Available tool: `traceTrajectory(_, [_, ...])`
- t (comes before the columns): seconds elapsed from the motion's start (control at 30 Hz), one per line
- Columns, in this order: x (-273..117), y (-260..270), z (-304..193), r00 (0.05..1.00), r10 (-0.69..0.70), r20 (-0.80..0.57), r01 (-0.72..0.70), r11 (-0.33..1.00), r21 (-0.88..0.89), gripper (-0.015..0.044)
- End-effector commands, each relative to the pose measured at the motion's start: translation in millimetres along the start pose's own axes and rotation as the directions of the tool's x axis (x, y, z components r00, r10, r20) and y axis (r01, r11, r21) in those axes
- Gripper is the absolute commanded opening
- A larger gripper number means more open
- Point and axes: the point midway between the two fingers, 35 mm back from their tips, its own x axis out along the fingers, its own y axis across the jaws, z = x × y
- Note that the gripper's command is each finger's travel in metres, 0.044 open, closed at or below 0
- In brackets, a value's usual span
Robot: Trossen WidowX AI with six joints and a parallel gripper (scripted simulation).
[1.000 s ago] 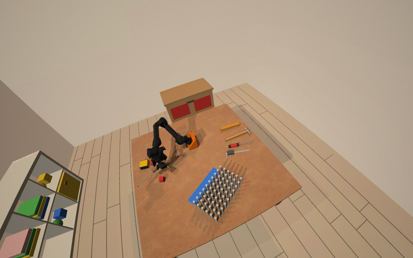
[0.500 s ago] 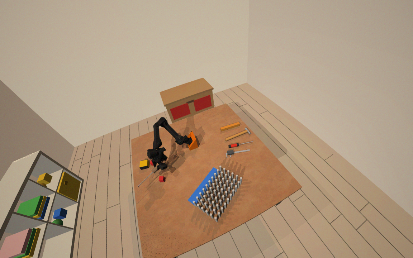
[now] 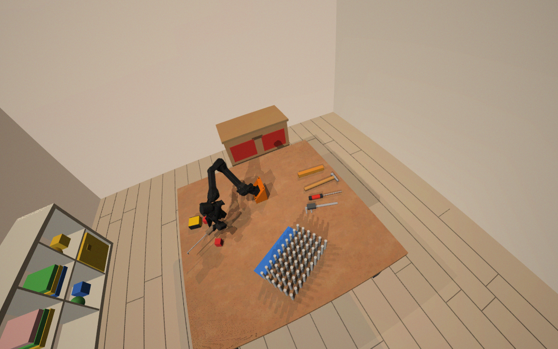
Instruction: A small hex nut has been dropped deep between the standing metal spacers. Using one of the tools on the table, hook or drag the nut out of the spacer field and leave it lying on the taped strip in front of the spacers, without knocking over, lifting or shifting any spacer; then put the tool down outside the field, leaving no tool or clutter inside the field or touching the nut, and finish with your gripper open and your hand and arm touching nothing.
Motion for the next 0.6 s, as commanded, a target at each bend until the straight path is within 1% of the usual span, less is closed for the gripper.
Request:
traceTrajectory(0.0, [2.4, -0.7, 1.2, 1.000, -0.003, -0.001, 0.003, 1.000, -0.003, 0.0000])
traceTrajectory(0.57, [11.1, -1.2, 6.8, 1.000, -0.003, 0.001, 0.003, 1.000, -0.006, 0.0000])
